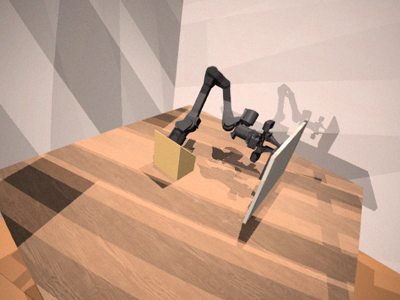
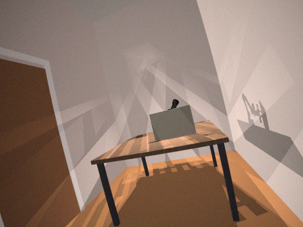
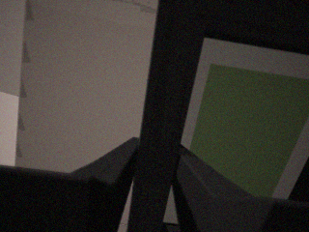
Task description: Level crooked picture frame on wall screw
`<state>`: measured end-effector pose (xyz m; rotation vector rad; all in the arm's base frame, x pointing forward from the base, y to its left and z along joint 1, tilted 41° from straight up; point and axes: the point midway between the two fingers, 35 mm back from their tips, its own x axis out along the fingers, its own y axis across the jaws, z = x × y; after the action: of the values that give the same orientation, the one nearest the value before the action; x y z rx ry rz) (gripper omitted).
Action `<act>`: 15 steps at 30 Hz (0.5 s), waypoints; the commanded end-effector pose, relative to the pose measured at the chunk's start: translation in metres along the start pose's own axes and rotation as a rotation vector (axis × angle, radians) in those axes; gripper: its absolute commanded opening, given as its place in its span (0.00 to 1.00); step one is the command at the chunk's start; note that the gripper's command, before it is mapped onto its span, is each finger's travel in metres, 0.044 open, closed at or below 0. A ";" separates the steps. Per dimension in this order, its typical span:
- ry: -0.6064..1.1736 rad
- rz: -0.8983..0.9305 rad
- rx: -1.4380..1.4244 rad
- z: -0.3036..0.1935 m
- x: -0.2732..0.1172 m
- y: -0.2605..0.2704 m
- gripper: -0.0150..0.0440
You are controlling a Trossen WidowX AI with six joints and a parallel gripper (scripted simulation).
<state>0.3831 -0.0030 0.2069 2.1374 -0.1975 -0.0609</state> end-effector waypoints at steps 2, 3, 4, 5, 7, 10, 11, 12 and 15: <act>0.001 0.000 0.000 0.000 0.000 0.000 0.25; 0.001 0.000 0.000 0.000 0.000 0.000 0.25; 0.001 0.000 0.001 0.000 0.000 0.000 0.25; 0.001 0.000 0.003 0.000 0.000 0.000 0.25; 0.000 -0.001 0.005 0.000 0.000 -0.001 0.25; 0.000 -0.001 0.005 0.000 0.000 -0.001 0.25; 0.000 -0.001 0.005 0.000 0.000 -0.001 0.25; 0.000 -0.001 0.014 0.000 0.000 -0.001 0.25; 0.000 0.000 0.058 0.000 0.000 -0.001 0.25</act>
<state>0.3832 -0.0028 0.2063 2.1657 -0.1984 -0.0601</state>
